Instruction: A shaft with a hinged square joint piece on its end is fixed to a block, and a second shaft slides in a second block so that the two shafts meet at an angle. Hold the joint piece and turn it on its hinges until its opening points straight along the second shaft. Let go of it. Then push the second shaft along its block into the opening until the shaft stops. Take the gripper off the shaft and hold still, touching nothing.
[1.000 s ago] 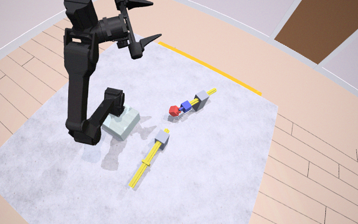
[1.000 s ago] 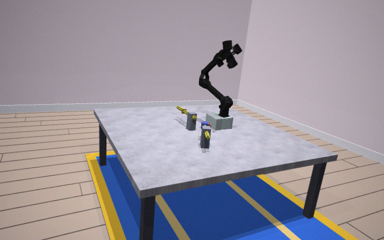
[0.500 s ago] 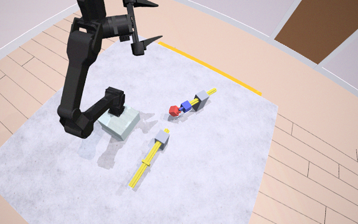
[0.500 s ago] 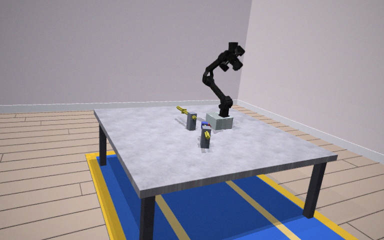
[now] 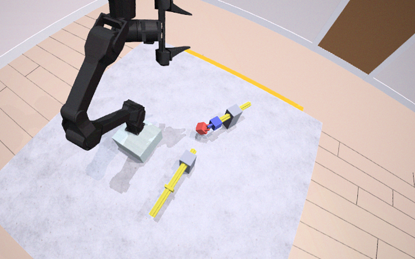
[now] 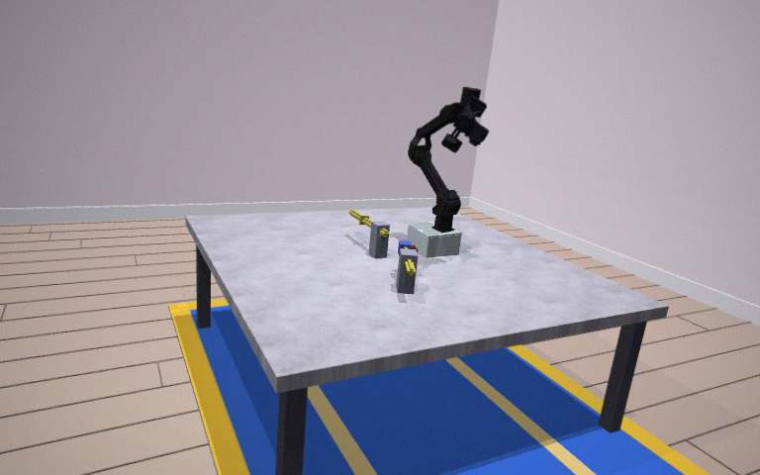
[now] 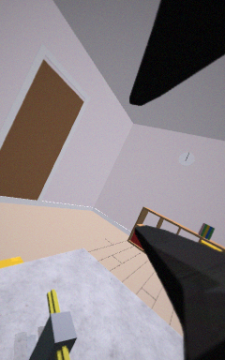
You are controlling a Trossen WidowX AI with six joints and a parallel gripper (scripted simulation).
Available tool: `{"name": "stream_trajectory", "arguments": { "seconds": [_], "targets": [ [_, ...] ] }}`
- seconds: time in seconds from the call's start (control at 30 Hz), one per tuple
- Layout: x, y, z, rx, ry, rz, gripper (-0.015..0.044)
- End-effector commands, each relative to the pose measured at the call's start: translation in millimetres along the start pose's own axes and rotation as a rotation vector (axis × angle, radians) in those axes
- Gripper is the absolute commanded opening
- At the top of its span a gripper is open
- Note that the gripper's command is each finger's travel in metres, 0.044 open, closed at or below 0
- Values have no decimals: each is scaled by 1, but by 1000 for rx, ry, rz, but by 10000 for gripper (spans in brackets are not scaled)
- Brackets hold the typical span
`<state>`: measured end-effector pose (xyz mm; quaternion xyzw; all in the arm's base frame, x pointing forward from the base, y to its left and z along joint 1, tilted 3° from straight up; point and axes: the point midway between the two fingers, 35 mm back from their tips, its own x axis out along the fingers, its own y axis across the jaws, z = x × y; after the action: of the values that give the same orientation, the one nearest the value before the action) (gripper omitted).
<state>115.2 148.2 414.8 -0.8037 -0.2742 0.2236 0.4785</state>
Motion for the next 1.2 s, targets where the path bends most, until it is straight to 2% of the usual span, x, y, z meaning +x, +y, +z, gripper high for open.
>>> {"name": "stream_trajectory", "arguments": {
  "seconds": [0.0,0.63,1.17],
  "targets": [
    [11,8,11,51,-13,50,440],
    [46,48,34,387,12,259,440],
    [69,91,45,705,99,454,440]
  ]
}}
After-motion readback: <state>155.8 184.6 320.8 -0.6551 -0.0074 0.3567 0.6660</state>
